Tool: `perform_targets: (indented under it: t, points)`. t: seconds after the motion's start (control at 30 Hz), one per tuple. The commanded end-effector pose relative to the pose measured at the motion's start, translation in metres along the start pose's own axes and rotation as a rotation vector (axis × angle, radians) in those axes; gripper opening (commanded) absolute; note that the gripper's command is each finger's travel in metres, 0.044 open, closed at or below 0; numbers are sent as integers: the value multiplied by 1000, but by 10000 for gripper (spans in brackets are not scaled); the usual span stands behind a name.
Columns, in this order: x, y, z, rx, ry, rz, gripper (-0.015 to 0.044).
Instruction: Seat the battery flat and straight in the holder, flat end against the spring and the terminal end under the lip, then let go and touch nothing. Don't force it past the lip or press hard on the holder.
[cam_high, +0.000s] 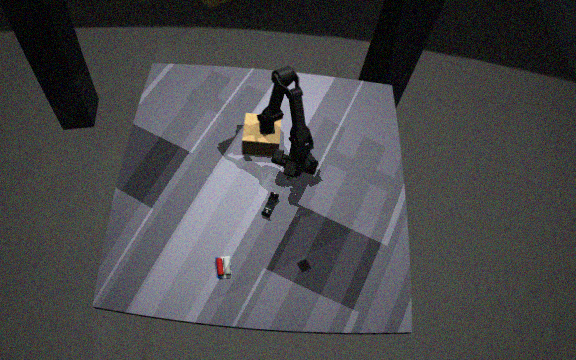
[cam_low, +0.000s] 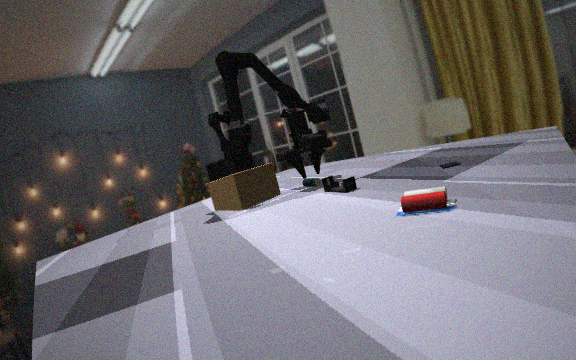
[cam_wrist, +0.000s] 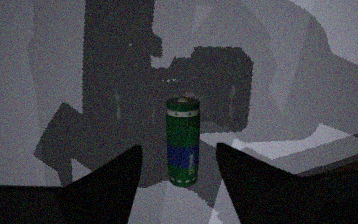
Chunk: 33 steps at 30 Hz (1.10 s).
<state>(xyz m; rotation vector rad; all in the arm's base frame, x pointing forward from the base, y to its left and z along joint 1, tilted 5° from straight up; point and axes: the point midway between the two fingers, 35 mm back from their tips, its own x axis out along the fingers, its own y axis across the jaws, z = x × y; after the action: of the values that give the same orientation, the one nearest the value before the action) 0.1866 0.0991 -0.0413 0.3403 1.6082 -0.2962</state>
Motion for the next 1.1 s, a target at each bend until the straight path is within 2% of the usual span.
perform_targets:
  t: [0.0, 0.47, 0.6, 0.87, 1.07]
  points:
    - [9, -3, -3, 4, 9, -5, 248]
    - [29, -4, -4, 4, 10, -5, 248]
    - [29, -4, -4, 4, 10, -5, 143]
    - [29, -4, -4, 4, 10, -5, 90]
    - [27, -3, -3, -20, 5, 4, 86]
